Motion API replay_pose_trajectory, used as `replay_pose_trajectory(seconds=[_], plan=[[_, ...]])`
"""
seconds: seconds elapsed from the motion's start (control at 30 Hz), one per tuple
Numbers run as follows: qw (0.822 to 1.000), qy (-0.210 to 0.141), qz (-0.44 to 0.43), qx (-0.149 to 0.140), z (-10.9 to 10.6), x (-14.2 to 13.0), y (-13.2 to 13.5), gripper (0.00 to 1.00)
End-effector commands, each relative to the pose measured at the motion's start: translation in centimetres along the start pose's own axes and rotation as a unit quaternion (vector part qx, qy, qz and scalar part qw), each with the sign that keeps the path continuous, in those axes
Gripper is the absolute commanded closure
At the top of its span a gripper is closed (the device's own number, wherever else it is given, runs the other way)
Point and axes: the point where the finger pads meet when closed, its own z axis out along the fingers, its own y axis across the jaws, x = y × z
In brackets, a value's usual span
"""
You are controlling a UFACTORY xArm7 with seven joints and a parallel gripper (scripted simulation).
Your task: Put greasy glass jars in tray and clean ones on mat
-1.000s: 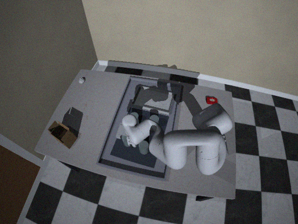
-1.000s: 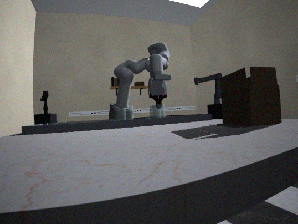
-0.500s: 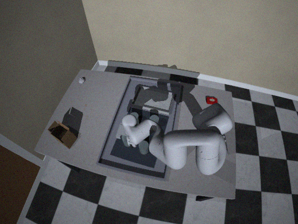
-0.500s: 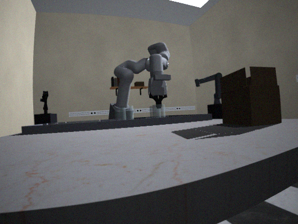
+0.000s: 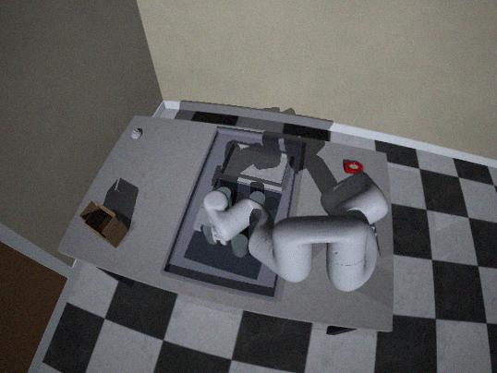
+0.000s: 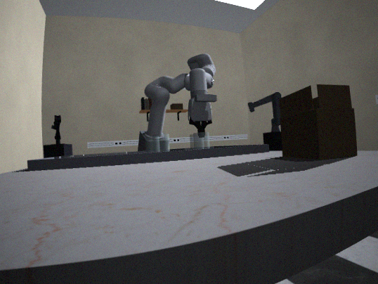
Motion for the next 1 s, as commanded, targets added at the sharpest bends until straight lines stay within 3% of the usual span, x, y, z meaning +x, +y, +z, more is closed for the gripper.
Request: replay_pose_trajectory(seconds=[0.0, 0.3, 0.33, 0.97], plan=[[1.0, 0.002, 0.0, 0.0, -0.12, 0.13, -0.01, 1.0], [1.0, 0.002, 0.0, 0.0, -0.12, 0.13, -0.01, 1.0], [1.0, 0.002, 0.0, 0.0, -0.12, 0.13, -0.01, 0.0], [1.0, 0.002, 0.0, 0.0, -0.12, 0.13, -0.01, 0.0]])
